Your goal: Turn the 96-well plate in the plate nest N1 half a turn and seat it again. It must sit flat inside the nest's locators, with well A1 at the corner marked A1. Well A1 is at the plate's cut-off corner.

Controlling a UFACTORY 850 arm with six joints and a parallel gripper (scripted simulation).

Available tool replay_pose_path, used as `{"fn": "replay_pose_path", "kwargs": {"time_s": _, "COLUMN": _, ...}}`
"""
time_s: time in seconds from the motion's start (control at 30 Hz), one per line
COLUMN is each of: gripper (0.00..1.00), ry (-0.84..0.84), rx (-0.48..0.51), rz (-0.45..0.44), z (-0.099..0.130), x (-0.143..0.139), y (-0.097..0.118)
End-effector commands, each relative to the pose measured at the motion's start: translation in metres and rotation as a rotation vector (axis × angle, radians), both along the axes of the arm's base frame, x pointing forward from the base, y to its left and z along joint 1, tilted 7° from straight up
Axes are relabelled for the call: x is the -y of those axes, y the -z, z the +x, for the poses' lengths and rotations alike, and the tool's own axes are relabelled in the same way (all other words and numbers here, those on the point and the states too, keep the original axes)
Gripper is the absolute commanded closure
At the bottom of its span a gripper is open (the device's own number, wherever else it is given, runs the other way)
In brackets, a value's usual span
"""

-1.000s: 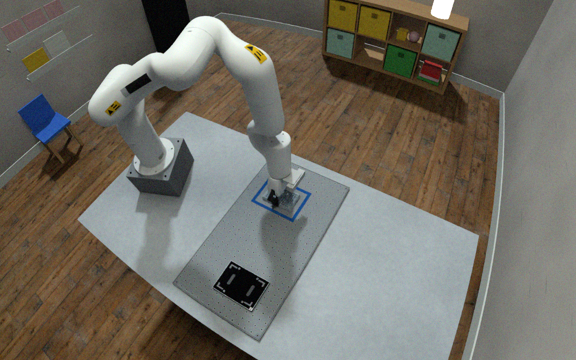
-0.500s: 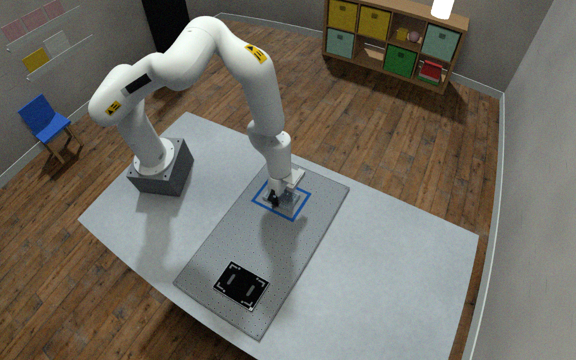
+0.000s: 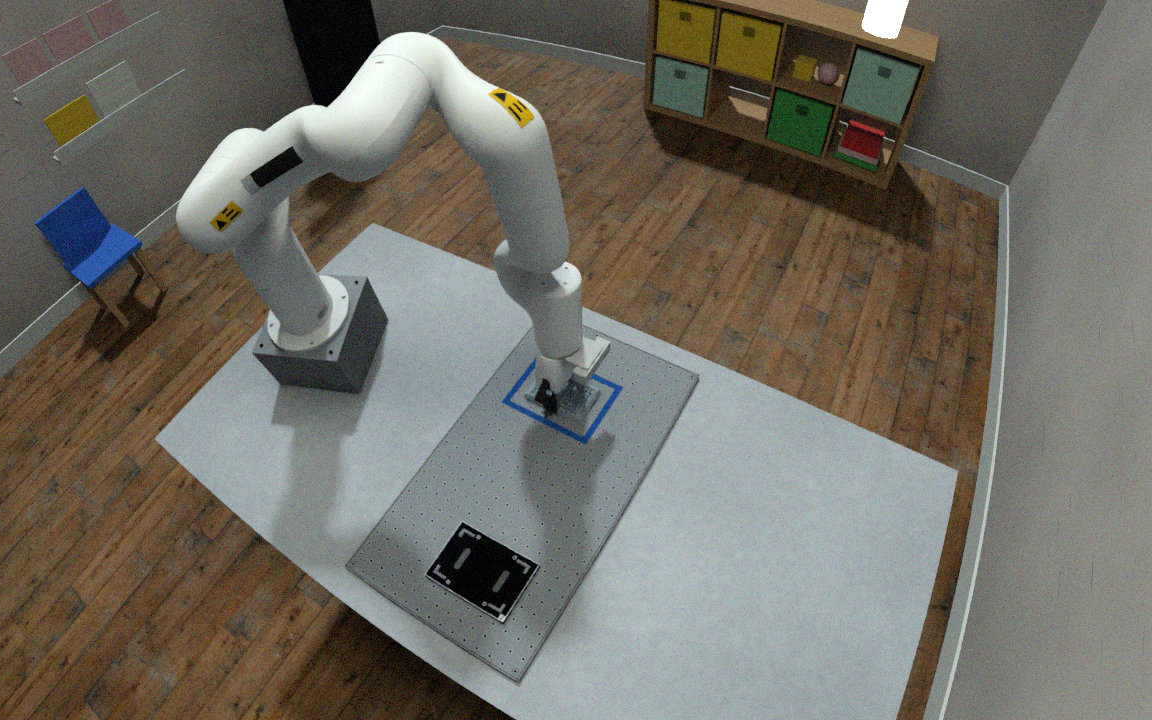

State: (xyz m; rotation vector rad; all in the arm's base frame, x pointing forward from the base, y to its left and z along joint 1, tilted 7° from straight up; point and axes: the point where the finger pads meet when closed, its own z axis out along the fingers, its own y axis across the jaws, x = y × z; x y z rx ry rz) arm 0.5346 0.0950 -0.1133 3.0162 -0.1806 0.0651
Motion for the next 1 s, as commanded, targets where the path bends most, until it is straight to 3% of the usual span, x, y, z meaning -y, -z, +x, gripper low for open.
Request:
{"fn": "replay_pose_path", "kwargs": {"time_s": 0.0, "gripper": 1.00, "ry": 0.000, "rx": 0.002, "rz": 0.000, "z": 0.001, "x": 0.000, "y": -0.001}}
{"fn": "replay_pose_path", "kwargs": {"time_s": 0.97, "gripper": 1.00, "ry": 0.000, "rx": 0.002, "rz": 0.000, "z": 0.000, "x": -0.002, "y": -0.017}}
